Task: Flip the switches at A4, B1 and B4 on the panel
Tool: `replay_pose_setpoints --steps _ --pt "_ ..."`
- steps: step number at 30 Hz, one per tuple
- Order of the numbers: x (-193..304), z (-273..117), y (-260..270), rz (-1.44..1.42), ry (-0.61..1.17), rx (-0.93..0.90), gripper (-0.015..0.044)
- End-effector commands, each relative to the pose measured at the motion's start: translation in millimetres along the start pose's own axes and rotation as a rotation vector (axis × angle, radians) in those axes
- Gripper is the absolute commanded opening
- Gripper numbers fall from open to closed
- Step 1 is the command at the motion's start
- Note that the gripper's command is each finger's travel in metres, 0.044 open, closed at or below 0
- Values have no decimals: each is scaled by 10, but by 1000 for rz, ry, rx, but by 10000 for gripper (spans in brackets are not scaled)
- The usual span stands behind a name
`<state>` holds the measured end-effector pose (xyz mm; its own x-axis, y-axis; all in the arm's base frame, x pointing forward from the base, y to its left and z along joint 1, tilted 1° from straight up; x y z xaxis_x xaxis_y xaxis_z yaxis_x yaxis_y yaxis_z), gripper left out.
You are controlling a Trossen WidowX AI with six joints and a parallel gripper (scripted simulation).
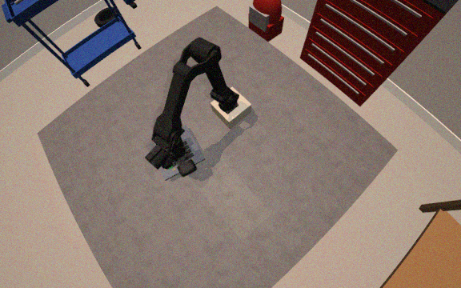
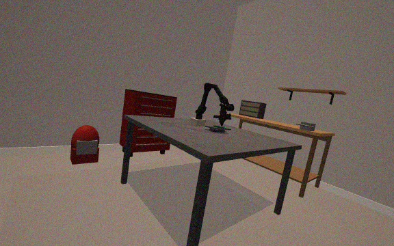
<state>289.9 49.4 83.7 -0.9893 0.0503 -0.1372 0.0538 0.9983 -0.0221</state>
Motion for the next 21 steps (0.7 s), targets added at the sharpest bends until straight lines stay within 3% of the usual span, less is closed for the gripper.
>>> replay_pose_setpoints --steps 1,21 --pt "-1 6 -3 1 -1 3 0" --pt "0 30 -3 1 -1 3 0"
Point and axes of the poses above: the point midway between the two fingers, 35 mm back from their tips, its own z axis out along the fingers, its own y axis across the jaws, x = y × z, the point moved 6 cm from there along -z, back along the fingers, and after that the axes turned 9 degrees about -z, right-handed, at the moved point
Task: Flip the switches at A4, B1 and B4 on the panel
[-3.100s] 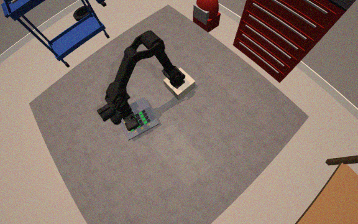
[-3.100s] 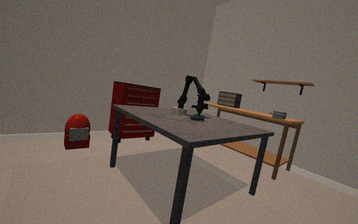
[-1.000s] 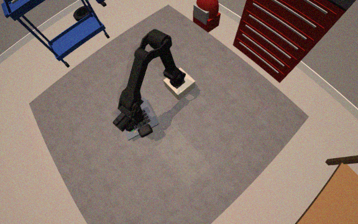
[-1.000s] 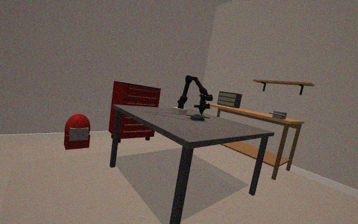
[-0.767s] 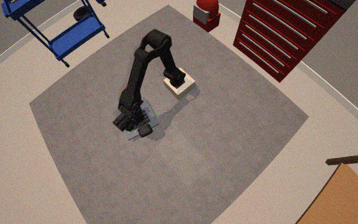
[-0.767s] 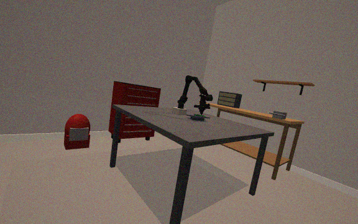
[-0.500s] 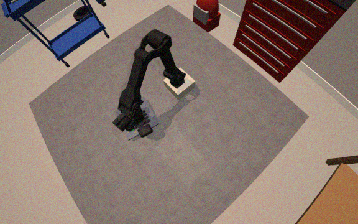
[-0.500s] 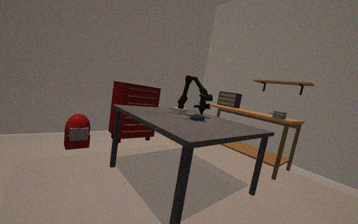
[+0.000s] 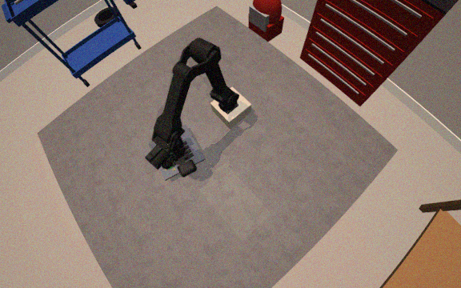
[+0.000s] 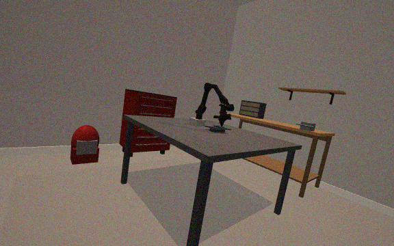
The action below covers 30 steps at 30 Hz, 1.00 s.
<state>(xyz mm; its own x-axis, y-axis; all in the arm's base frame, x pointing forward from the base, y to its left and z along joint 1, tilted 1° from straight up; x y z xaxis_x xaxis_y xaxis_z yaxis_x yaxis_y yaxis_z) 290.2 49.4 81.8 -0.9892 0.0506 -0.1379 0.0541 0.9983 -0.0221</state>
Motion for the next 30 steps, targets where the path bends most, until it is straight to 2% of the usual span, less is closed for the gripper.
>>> replay_pose_setpoints --steps 1,30 --pt "0 12 -2 0 0 3 0" --pt "1 51 -3 0 0 3 0"
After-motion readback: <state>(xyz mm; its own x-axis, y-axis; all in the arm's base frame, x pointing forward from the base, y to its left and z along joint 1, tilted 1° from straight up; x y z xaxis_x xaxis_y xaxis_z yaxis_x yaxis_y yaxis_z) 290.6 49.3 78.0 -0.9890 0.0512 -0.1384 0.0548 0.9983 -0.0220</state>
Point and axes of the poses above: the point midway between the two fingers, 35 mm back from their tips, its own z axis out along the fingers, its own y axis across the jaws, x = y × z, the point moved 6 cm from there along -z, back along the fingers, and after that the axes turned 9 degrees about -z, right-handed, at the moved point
